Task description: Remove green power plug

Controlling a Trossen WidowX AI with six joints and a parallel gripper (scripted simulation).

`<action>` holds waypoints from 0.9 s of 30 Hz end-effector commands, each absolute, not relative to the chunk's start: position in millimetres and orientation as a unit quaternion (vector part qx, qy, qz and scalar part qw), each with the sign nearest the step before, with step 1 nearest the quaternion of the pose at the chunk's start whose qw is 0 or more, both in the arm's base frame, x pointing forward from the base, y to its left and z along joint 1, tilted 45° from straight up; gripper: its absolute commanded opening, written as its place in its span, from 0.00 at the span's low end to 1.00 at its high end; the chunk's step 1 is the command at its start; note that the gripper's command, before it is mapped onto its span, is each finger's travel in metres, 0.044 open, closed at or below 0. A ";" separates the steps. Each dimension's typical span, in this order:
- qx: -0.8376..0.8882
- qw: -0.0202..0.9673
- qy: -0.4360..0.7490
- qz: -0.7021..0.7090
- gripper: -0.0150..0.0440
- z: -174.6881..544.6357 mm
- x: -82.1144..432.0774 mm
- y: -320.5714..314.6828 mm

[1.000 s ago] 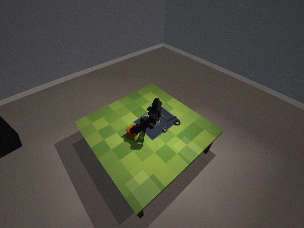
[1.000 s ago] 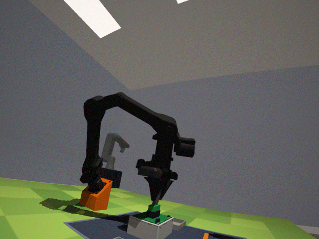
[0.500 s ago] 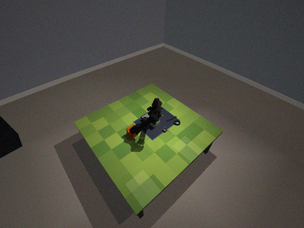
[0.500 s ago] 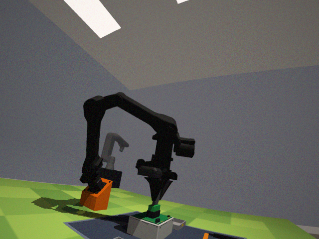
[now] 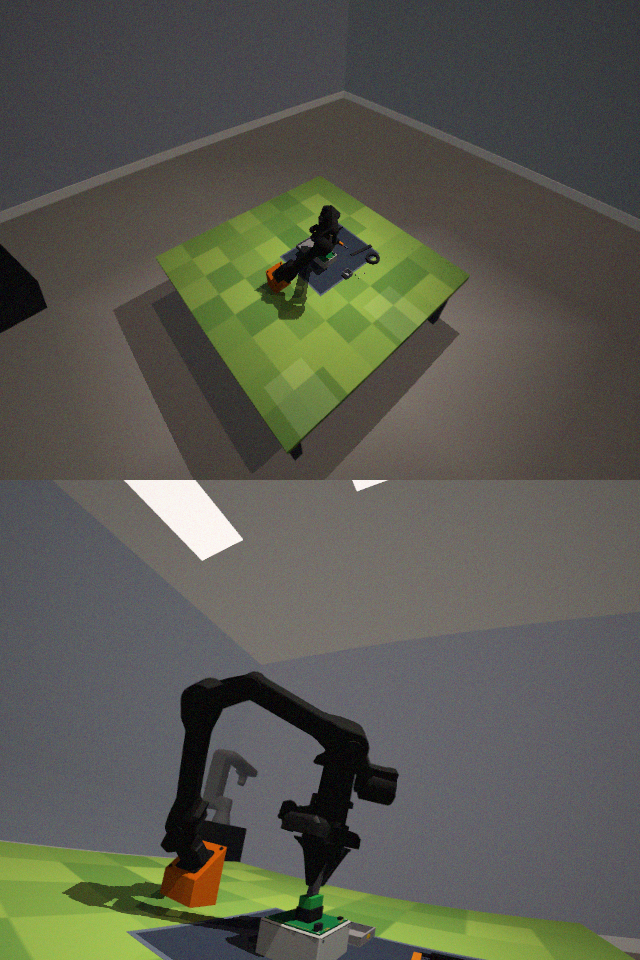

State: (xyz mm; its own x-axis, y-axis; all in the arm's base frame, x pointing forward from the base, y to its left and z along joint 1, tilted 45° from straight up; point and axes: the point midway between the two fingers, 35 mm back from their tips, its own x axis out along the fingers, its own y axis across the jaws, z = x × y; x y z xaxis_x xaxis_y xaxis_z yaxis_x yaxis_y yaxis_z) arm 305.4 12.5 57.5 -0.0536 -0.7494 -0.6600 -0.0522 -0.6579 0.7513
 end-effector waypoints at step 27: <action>0.634 0.294 -0.319 -0.640 0.25 65.7 305.2 35.0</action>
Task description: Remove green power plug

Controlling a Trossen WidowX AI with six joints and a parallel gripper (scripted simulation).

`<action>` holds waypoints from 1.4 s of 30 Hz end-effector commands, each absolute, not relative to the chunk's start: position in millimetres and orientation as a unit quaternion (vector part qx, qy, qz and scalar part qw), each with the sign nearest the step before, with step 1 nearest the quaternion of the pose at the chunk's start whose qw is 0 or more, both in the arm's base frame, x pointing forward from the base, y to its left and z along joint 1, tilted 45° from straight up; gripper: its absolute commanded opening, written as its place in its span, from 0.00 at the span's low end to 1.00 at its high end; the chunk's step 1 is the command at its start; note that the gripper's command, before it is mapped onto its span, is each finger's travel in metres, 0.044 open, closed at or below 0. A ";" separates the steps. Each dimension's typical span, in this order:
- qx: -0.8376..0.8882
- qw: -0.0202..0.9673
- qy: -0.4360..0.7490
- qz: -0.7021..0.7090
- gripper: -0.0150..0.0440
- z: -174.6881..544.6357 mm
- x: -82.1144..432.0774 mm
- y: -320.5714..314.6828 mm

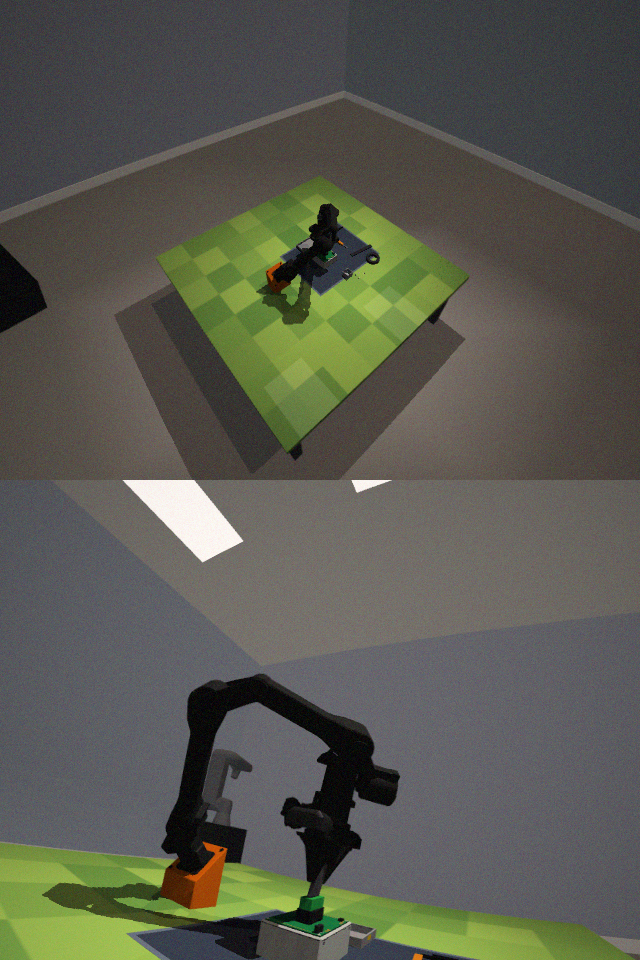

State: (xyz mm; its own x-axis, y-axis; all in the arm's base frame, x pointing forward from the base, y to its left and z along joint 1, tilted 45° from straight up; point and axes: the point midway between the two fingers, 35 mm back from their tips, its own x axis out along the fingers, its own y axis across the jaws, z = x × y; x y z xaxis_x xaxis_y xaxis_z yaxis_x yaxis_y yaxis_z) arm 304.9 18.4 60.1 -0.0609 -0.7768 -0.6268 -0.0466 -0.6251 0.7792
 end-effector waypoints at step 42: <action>0.670 0.209 -0.233 -0.673 0.25 88.9 304.9 26.5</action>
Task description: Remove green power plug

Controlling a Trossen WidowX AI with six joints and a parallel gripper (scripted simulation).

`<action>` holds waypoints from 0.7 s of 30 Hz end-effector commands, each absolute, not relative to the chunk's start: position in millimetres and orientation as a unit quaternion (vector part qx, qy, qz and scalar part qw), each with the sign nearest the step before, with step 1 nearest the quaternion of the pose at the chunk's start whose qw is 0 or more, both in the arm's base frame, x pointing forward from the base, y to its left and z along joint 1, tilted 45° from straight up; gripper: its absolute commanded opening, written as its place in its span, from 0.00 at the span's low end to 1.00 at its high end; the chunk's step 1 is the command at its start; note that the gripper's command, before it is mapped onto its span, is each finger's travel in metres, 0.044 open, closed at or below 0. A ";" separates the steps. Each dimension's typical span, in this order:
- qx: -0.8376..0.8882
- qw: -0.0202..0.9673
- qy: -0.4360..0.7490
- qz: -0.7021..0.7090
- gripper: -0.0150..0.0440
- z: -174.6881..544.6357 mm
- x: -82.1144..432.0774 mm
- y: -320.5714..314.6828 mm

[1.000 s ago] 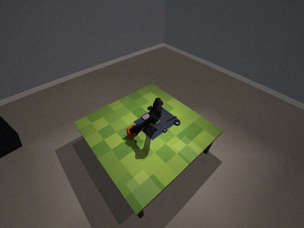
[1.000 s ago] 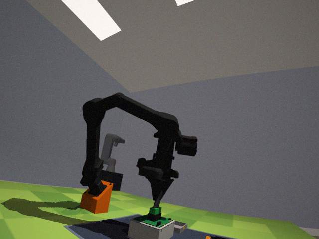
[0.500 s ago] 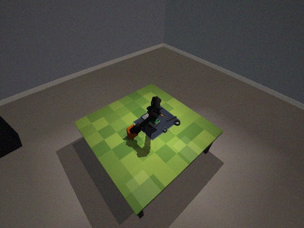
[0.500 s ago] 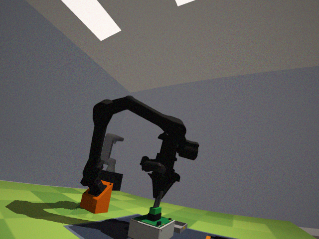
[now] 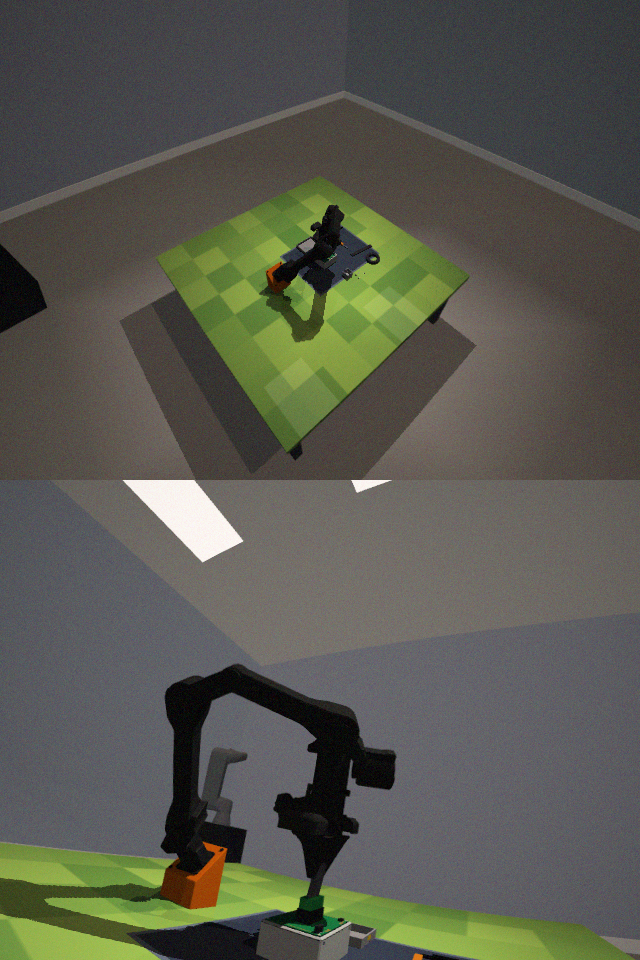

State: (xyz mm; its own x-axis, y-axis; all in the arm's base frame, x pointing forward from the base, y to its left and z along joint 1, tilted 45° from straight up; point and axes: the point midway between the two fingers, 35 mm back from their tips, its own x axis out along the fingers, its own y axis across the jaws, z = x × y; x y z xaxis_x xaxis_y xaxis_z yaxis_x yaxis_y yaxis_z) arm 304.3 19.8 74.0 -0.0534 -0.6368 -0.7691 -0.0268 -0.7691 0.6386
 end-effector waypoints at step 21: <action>0.653 0.254 -0.278 -0.657 0.25 76.9 305.0 31.0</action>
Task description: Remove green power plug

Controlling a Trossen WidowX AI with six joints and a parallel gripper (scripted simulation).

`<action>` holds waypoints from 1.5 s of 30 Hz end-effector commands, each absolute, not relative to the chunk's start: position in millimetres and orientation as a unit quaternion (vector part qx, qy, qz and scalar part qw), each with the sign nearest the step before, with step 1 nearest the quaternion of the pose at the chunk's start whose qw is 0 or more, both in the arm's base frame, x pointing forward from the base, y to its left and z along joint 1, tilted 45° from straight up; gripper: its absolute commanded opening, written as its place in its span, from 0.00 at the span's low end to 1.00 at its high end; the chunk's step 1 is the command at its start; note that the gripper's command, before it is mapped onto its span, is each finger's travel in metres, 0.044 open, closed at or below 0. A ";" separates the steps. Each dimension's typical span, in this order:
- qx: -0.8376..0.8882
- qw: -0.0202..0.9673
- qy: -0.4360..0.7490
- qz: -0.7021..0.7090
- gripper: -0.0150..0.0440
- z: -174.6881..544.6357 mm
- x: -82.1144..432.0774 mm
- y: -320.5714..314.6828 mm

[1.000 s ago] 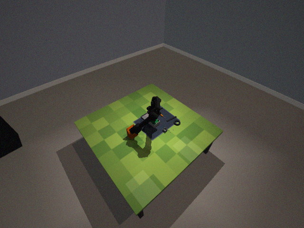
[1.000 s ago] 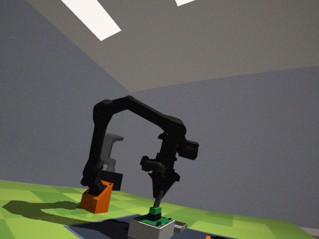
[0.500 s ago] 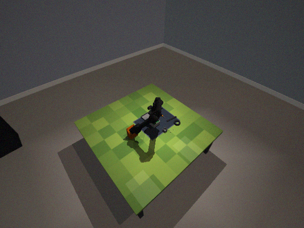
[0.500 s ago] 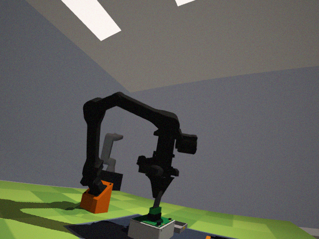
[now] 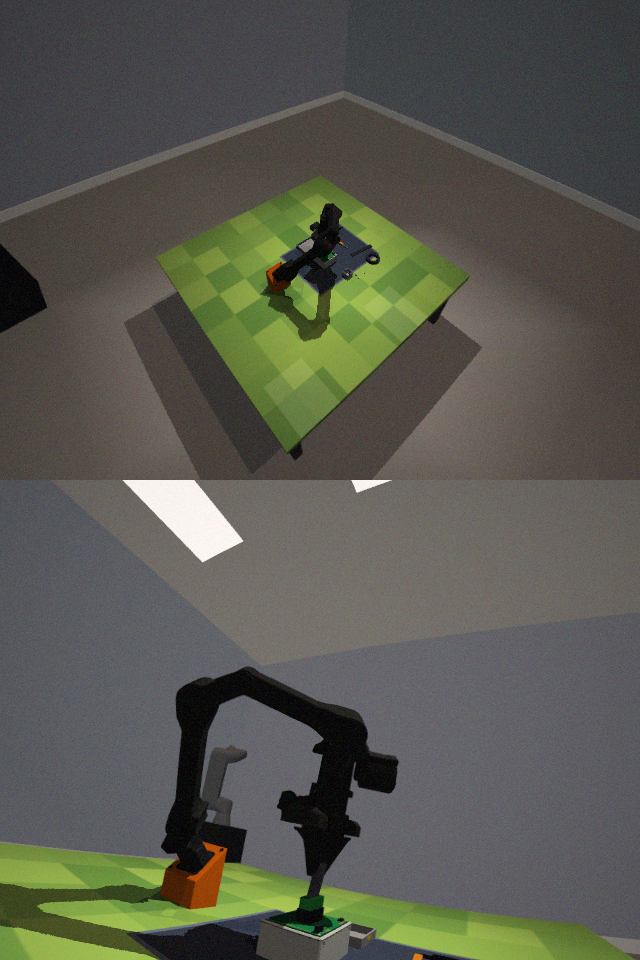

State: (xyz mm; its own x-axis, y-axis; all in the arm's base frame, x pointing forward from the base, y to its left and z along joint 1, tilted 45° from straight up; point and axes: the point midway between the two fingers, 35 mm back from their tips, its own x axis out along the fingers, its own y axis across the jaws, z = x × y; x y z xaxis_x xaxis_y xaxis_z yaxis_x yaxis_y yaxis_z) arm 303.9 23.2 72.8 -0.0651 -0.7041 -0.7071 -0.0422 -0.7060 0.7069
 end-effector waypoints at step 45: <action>0.653 0.254 -0.279 -0.657 0.25 55.6 304.5 10.0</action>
State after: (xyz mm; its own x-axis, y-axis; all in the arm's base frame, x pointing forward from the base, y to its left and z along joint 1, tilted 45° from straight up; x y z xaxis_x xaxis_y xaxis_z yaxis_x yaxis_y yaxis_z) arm 303.9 9.3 56.3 -0.0213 -0.7016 -0.7122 -0.0294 -0.7117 0.7019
